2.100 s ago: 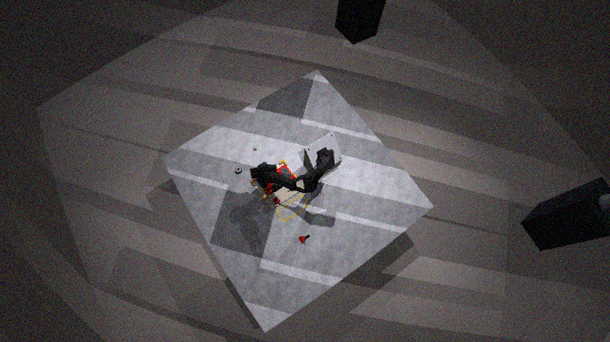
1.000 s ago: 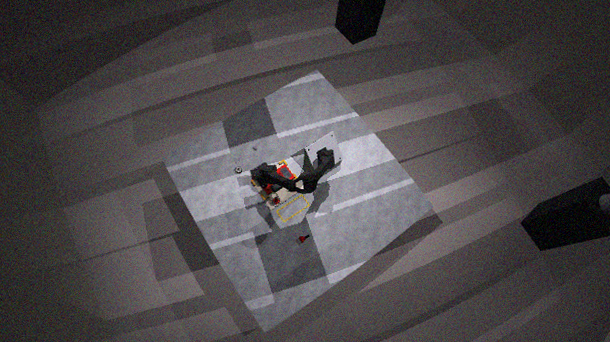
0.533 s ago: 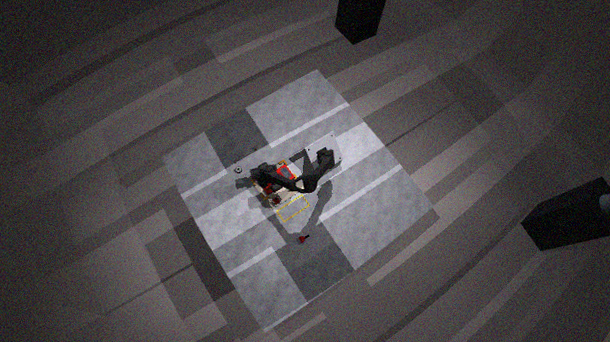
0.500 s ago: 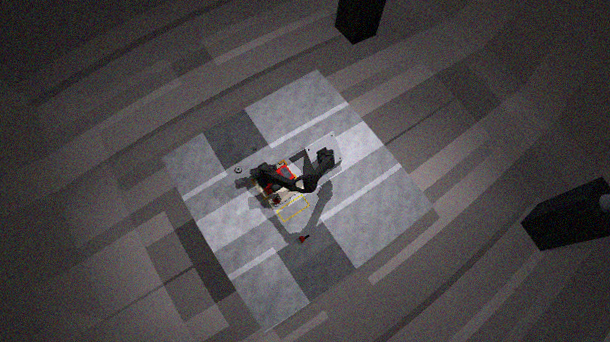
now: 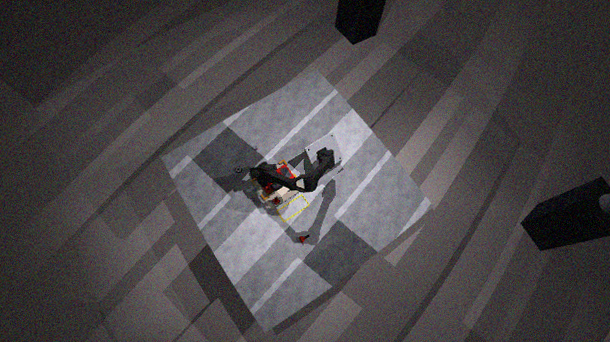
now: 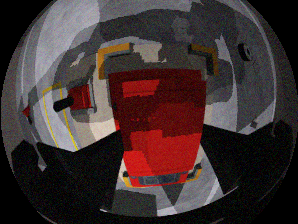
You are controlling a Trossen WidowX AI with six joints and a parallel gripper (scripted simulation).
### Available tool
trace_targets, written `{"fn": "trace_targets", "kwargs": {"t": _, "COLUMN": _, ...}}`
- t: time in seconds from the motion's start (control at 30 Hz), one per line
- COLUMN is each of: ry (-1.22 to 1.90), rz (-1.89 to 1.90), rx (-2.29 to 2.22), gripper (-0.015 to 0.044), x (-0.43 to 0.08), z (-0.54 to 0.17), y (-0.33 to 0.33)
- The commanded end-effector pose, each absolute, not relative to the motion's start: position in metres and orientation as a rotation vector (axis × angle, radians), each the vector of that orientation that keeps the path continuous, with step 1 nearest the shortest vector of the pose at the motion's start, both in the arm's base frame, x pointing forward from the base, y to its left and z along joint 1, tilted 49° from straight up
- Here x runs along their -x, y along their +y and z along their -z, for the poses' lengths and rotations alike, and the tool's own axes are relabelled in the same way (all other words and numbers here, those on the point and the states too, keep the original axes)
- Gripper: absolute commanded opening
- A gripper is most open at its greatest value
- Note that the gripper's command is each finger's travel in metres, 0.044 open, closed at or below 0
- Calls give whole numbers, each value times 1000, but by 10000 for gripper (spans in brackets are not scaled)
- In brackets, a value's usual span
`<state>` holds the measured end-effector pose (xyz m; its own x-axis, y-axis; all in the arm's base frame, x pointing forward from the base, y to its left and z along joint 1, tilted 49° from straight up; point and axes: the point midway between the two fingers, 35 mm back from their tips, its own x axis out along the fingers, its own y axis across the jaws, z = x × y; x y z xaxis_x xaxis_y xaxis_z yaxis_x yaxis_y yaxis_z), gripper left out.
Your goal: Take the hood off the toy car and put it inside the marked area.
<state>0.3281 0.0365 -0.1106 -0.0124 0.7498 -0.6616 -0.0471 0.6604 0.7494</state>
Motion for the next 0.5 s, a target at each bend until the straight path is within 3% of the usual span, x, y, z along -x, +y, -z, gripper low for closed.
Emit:
{"fn": "trace_targets", "kwargs": {"t": 0.0, "ry": 1458, "rz": -700, "rx": -614, "gripper": 0, "x": -329, "z": 109, "y": 34}}
{"fn": "trace_targets", "kwargs": {"t": 0.47, "ry": 1458, "rz": -699, "rx": -615, "gripper": 0, "x": -329, "z": 102, "y": 27}}
